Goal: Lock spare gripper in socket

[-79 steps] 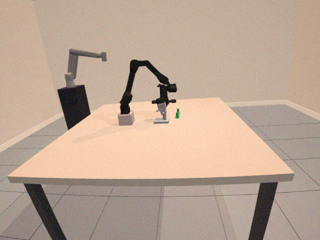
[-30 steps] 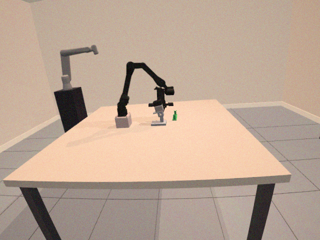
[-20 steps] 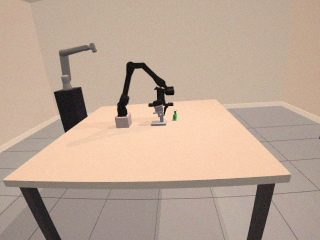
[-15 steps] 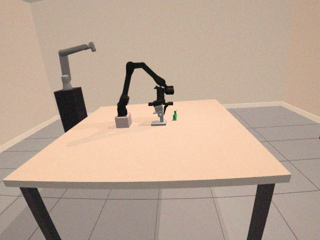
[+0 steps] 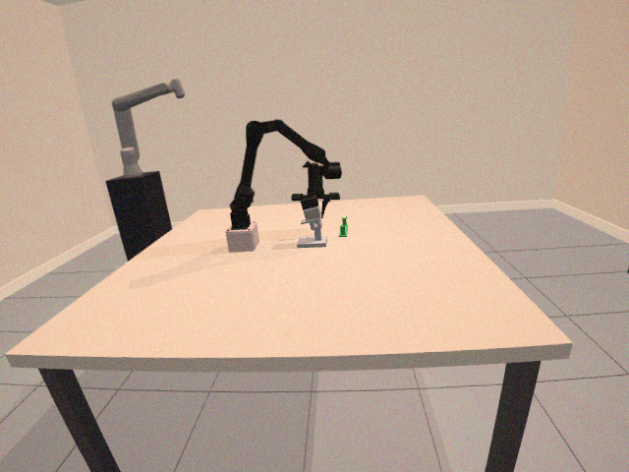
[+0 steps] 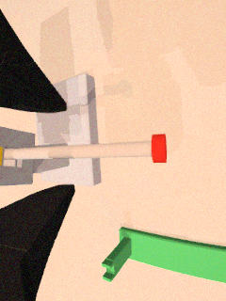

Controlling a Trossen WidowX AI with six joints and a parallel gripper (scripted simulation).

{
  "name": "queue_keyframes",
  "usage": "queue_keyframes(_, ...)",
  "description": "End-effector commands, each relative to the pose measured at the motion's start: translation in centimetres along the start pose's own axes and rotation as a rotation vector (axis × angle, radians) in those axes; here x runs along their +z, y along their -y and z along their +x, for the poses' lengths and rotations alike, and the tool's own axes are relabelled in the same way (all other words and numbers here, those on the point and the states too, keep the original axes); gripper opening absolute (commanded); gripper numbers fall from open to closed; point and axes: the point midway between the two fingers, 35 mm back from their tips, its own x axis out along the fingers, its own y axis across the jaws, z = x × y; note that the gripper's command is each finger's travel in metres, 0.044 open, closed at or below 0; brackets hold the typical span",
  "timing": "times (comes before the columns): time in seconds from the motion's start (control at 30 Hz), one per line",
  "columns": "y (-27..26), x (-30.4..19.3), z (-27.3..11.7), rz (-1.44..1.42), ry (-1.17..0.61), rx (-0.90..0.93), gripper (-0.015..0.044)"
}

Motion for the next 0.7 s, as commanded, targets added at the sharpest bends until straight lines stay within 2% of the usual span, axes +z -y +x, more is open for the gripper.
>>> queue_keyframes(0.0,0.0,0.4,-1.0,0.001,0.001,0.000,0.0200)
queue_keyframes(0.67,-0.2,2.1,-5.0,-0.011,-0.010,0.001,0.0200)
